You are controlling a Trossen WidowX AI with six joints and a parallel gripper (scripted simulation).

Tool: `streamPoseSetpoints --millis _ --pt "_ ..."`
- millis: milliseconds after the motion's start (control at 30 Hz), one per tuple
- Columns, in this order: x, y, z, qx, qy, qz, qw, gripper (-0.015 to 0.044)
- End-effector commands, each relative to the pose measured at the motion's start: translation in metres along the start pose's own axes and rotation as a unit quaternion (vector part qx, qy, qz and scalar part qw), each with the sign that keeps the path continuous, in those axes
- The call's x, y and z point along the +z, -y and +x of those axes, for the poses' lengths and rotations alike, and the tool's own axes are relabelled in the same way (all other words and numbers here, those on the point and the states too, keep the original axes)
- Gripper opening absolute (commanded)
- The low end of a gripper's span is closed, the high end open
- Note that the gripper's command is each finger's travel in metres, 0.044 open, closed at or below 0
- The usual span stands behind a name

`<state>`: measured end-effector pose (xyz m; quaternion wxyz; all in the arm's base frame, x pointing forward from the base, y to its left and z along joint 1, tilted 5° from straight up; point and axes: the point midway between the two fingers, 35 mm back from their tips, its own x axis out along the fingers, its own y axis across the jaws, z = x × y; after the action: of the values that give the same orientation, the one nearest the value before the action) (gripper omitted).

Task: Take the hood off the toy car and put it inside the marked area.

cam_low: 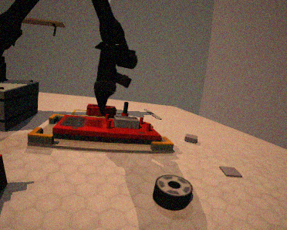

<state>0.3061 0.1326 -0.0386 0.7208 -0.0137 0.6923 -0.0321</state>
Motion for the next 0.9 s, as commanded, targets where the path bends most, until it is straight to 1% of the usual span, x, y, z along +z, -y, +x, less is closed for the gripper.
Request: streamPoseSetpoints --millis 0,300,400,567,867 --pt "0.000 0.000 0.000 0.000 0.000 0.000 1.000 0.0210" --pt "0.000 0.000 -0.003 0.000 0.000 0.000 1.000 0.0440" --pt "0.002 -0.001 -0.021 0.000 0.000 0.000 1.000 0.0440" --pt "0.001 -0.001 -0.069 -0.002 0.000 0.000 1.000 0.0440" --pt "0.000 -0.001 -0.071 -0.002 0.000 0.000 1.000 0.0440"
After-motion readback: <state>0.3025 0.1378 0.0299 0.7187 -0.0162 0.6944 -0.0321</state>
